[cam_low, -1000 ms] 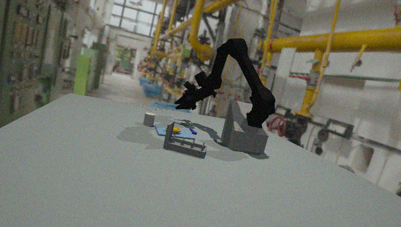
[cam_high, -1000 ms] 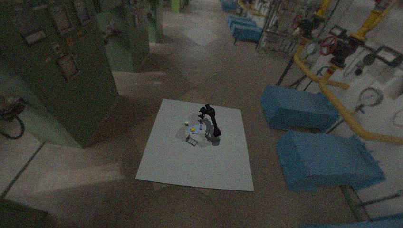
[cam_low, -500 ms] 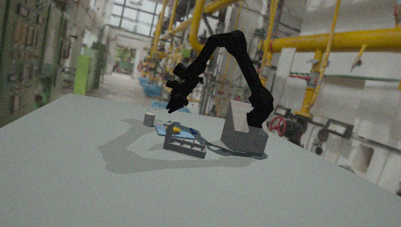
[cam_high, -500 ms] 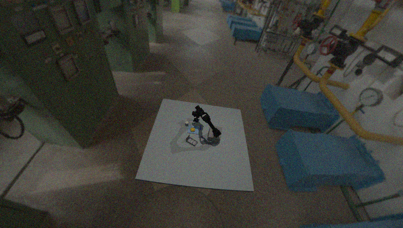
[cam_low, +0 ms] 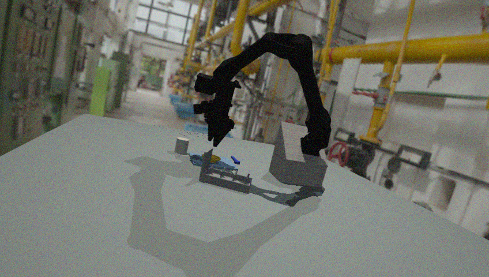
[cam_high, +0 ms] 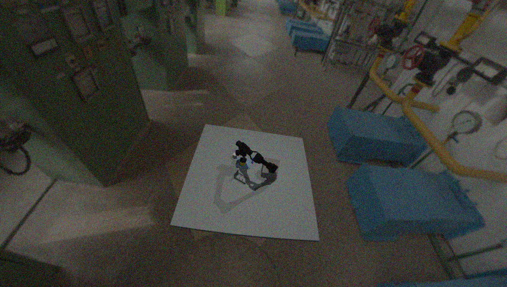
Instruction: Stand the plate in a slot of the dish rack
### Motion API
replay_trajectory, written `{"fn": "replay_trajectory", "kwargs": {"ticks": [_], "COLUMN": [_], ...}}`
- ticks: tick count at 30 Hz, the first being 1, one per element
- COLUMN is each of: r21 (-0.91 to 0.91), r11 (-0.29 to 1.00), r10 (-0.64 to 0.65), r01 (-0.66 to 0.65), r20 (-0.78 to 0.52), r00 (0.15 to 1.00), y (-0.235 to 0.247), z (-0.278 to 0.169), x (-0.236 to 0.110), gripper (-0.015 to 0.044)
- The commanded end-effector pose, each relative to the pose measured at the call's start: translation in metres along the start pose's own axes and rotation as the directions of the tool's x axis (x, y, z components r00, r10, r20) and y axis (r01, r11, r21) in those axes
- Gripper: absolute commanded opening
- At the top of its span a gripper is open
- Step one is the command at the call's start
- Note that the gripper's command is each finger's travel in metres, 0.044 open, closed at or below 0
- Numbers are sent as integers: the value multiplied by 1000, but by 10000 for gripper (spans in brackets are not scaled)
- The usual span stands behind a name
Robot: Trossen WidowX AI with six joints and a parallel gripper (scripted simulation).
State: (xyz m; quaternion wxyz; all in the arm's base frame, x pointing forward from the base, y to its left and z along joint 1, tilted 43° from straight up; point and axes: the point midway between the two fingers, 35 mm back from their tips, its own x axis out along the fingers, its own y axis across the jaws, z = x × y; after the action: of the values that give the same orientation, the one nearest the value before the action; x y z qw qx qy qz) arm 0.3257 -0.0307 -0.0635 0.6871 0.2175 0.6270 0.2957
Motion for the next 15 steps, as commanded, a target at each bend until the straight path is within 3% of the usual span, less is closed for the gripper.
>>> {"fn": "replay_trajectory", "kwargs": {"ticks": [1,15], "r21": [-7,-7], "r11": [1000,1000], "r10": [-6,-6], "r01": [6,6], "r20": [-41,-40], "r00": [999,999], "y": [12,12], "z": [-2,-1], "x": [-4,15], "gripper": [400,400]}}
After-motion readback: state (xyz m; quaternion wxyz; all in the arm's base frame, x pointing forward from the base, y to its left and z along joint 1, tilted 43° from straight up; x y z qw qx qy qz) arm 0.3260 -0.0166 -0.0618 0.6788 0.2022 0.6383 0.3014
